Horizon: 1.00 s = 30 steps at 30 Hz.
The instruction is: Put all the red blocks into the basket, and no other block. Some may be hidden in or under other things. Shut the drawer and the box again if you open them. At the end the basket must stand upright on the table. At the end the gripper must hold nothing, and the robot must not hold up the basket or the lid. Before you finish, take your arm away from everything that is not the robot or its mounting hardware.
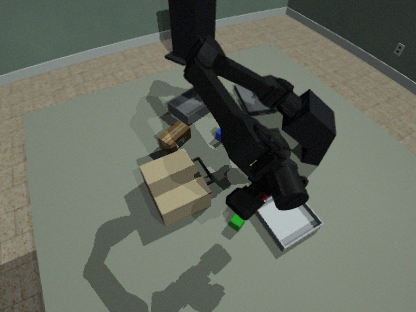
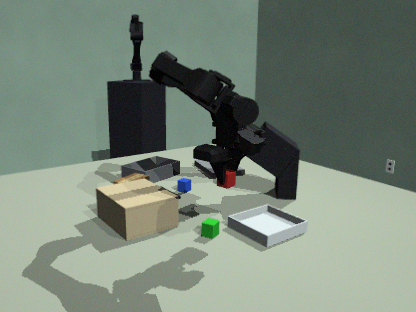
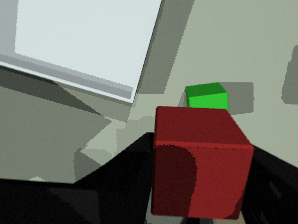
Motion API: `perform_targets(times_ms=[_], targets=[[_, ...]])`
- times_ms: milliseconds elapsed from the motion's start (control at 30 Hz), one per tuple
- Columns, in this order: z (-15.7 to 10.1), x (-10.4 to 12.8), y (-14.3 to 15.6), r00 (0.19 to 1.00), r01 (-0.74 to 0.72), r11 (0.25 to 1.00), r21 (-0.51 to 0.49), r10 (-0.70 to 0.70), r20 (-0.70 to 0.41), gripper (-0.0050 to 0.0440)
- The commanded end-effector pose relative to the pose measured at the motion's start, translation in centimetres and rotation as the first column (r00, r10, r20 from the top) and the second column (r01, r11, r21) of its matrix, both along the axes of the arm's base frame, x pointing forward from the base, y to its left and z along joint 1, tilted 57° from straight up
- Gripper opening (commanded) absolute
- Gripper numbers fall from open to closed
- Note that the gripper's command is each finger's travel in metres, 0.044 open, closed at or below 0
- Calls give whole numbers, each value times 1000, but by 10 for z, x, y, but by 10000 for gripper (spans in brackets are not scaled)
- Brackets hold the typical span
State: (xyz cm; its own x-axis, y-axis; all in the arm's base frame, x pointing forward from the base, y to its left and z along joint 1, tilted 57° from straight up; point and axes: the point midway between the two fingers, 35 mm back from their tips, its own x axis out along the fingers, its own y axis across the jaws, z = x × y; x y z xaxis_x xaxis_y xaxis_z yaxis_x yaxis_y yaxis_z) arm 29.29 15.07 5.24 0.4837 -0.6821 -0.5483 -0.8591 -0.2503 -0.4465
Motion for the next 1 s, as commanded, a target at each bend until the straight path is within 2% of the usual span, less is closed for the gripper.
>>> perform_targets(times_ms=[0,67,133,233,300,567,700,967], targets=[[-32,-9,20,982,-127,988,-92,112,-151,0],[-49,-15,29,954,-209,968,-140,170,-248,0],[-49,-15,29,954,-209,968,-140,170,-248,0],[-74,-25,43,893,-327,925,-192,236,-383,0],[-87,-30,50,893,-327,925,-192,236,-383,0],[-87,-30,50,893,-327,925,-192,236,-383,0],[-94,-24,41,893,-327,925,-192,236,-383,0],[-123,2,4,893,-327,925,-192,236,-383,0]])
